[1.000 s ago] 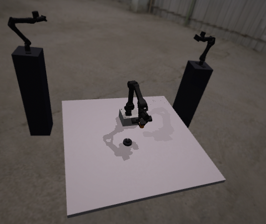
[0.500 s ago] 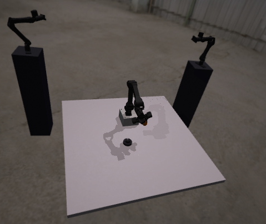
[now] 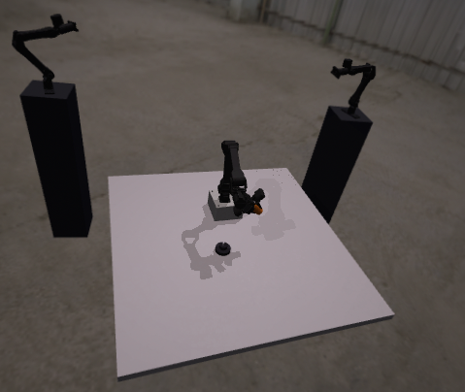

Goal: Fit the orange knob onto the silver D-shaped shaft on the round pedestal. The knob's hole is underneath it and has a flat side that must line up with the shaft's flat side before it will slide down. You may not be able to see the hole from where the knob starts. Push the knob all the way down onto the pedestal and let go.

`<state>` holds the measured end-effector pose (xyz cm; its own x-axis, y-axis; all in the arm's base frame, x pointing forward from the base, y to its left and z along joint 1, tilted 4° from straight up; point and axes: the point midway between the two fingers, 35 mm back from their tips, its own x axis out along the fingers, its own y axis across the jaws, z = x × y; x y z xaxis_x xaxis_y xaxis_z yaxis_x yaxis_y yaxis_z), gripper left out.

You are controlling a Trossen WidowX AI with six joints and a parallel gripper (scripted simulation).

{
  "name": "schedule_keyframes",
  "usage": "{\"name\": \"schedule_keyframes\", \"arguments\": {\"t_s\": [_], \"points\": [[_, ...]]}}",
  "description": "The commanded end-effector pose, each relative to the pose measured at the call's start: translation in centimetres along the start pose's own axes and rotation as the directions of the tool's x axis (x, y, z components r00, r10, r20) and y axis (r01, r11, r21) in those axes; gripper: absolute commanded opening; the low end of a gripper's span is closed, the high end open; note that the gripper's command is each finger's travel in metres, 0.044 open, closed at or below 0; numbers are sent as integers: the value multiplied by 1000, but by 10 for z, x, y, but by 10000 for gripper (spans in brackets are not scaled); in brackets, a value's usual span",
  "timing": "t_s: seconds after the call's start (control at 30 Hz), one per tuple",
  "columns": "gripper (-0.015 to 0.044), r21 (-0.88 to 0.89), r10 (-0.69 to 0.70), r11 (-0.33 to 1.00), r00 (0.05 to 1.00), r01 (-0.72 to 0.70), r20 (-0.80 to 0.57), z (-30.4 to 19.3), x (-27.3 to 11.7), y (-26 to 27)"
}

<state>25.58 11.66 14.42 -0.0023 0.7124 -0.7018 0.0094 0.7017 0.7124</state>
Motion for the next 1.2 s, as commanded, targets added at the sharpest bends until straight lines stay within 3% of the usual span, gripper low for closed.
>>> {"name": "schedule_keyframes", "arguments": {"t_s": [0.0,0.03,1.17], "points": [[0,-6,89,996,996,-89,1,1,-3,9],[0,-1,22,1000,1000,-22,1,0,-1,2],[0,-4,25,1000,1000,-25,1,1,1,6]]}}
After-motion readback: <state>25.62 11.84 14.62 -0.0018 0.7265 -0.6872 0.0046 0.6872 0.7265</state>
